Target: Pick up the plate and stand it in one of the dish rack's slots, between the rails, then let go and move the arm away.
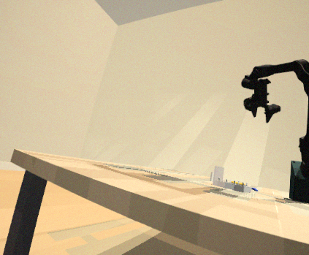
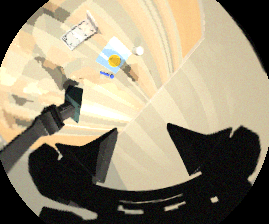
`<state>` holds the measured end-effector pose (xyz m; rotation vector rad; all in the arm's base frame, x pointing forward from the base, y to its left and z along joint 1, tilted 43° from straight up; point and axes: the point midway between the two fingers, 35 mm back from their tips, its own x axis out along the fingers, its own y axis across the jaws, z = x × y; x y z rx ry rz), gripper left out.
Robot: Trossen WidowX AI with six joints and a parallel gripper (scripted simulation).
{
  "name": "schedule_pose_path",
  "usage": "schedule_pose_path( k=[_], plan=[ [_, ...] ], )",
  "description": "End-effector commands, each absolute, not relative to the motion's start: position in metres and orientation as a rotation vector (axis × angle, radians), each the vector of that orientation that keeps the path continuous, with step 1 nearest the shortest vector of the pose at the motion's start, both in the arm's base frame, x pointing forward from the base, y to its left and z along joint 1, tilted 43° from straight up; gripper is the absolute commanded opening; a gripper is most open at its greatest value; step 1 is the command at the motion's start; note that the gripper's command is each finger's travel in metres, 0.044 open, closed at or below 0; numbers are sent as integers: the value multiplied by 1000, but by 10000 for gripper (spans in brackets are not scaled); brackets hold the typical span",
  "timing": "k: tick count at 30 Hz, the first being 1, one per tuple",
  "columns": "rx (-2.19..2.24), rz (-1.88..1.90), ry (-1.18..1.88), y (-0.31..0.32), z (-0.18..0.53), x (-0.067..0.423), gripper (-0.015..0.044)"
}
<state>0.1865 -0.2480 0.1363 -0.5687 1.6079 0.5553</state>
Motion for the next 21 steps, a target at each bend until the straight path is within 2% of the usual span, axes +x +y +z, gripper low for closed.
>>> schedule_pose_path(
  k=[1, 21],
  plan=[
    [-449, 550, 1574, -244, 118, 199, 400],
    [234, 542, 1491, -204, 27, 245, 400]
  ],
)
